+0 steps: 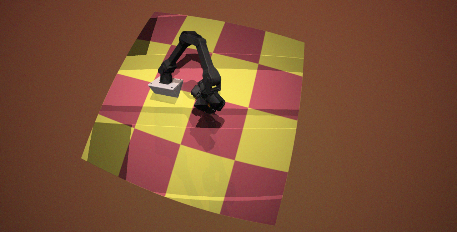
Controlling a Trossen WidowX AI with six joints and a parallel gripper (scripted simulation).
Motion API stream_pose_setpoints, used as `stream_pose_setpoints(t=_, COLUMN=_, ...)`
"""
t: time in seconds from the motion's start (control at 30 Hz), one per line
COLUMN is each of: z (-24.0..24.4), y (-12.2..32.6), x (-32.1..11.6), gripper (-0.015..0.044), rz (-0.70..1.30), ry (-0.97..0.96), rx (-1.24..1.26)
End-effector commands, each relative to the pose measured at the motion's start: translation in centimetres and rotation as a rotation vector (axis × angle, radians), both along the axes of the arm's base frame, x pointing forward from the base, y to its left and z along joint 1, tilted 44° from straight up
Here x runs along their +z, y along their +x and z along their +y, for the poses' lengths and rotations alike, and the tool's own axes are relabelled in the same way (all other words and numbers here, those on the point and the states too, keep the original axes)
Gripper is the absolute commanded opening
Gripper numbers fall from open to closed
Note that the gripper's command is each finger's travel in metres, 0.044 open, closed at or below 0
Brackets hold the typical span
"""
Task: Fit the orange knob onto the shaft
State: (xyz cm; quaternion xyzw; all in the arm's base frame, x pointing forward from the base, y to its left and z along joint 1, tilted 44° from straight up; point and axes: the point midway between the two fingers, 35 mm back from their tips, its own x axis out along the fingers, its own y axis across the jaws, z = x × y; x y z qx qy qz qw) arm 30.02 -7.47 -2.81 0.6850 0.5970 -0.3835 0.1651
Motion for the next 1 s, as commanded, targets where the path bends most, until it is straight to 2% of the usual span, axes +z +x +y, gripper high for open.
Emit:
stream_pose_setpoints(t=0.0, z=-0.03, y=0.13, x=-0.07, gripper=0.0000, rz=-0.002, ry=-0.003, rx=-0.003)
stream_pose_setpoints(t=0.97, z=-0.37, y=0.32, x=0.15, gripper=0.0000, rz=0.035, ry=-0.003, rx=-0.041)
